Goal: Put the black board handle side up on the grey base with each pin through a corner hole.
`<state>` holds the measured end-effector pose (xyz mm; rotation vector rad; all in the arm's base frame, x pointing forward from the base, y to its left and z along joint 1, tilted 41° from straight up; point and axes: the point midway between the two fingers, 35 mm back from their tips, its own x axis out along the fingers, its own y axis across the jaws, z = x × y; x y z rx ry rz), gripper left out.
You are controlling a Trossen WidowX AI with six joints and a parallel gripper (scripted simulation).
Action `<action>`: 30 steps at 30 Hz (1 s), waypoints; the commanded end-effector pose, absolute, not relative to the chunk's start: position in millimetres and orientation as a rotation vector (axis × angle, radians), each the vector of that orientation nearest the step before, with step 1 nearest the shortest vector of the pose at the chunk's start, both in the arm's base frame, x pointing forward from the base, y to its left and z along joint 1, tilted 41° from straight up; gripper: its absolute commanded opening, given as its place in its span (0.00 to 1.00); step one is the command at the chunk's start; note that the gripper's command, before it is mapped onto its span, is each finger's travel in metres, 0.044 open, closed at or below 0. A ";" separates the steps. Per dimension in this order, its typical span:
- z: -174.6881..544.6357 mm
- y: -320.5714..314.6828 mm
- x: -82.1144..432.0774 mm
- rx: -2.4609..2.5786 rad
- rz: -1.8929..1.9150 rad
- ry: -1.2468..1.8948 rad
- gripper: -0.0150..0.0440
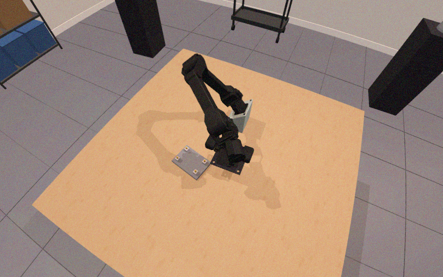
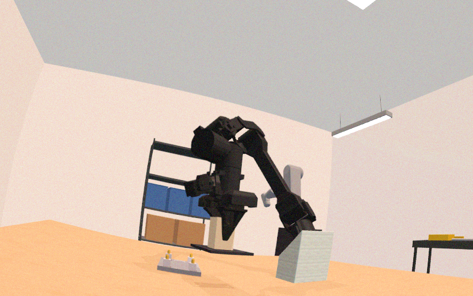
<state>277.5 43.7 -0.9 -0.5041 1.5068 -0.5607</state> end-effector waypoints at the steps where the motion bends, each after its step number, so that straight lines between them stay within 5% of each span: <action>1: 7.0 39.0 283.7 -0.496 -0.564 1.492 0.25; 30: 48.4 -9.8 306.6 -0.422 -0.628 1.453 0.25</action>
